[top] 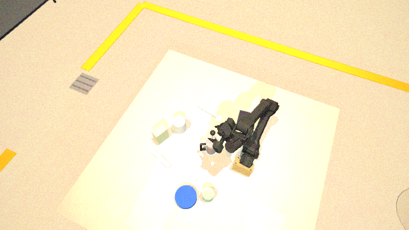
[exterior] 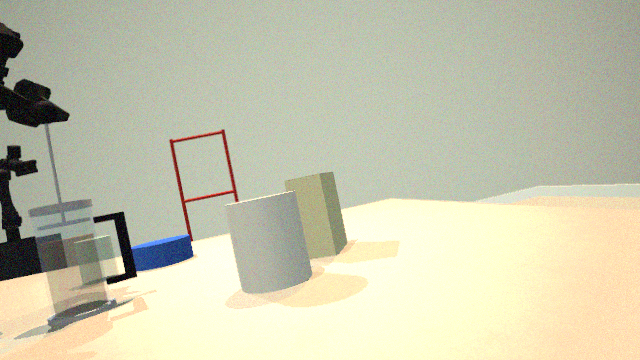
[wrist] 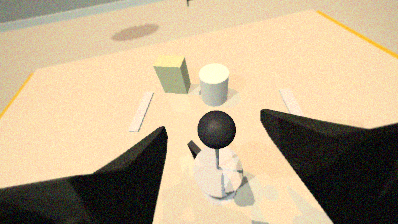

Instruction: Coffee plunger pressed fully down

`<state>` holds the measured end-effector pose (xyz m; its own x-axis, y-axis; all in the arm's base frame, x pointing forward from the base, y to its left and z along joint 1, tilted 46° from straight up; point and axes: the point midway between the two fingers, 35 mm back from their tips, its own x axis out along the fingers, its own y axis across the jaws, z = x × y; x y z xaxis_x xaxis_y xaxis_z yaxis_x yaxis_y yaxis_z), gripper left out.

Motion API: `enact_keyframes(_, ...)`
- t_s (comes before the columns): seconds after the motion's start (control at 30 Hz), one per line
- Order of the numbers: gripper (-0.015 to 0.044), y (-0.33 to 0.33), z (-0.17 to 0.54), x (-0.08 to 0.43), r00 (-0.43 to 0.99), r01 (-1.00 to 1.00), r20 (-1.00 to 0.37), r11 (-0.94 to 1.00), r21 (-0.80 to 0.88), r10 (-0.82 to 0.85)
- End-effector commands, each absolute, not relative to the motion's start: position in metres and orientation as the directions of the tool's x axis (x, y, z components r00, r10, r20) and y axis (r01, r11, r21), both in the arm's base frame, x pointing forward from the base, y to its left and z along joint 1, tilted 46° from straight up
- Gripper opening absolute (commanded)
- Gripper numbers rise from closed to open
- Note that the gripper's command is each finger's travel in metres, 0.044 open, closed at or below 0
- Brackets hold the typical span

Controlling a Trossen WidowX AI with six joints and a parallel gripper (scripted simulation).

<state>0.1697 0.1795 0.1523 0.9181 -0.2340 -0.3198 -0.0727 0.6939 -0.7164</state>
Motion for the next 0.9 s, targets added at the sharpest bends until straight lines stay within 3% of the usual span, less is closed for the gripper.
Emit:
enact_keyframes(0.0,0.0282,0.179,0.154,0.170,0.921,-0.070,-0.315,0.696,-0.714,-0.231)
enact_keyframes(0.23,0.0118,0.179,0.154,0.170,0.921,-0.070,-0.315,0.696,-0.714,-0.231)
enact_keyframes(0.87,0.0114,0.170,0.144,0.173,0.920,-0.072,-0.319,0.697,-0.713,-0.230)
